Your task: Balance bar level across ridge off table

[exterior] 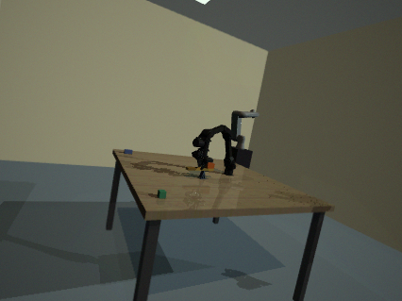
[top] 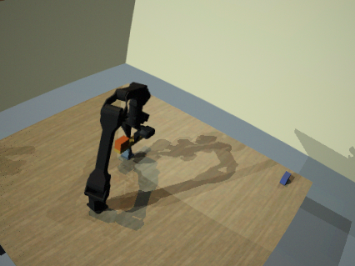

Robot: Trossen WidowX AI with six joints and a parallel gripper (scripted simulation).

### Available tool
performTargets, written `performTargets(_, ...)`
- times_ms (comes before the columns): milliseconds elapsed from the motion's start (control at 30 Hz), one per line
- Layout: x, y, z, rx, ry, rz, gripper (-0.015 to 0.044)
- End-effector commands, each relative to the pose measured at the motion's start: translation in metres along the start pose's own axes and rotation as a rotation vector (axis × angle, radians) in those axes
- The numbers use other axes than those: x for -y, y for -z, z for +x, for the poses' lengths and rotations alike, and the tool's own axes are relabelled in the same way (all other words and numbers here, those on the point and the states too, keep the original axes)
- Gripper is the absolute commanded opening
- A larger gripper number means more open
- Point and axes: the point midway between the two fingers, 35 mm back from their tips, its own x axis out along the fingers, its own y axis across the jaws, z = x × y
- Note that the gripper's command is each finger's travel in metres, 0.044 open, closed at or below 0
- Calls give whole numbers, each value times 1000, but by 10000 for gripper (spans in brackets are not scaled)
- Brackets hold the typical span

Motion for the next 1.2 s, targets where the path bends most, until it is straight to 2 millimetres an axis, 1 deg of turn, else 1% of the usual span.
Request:
performTargets(0, 0, 0, 0, 0, 0, 0, 0)
performTargets(300, 0, 0, 0, 0, 0, 0, 0)
performTargets(500, 0, 0, 0, 0, 0, 0, 158)
performTargets(533, 0, 0, 0, 0, 0, 0, 167)
performTargets(1167, 0, 0, 0, 0, 0, 0, 169)
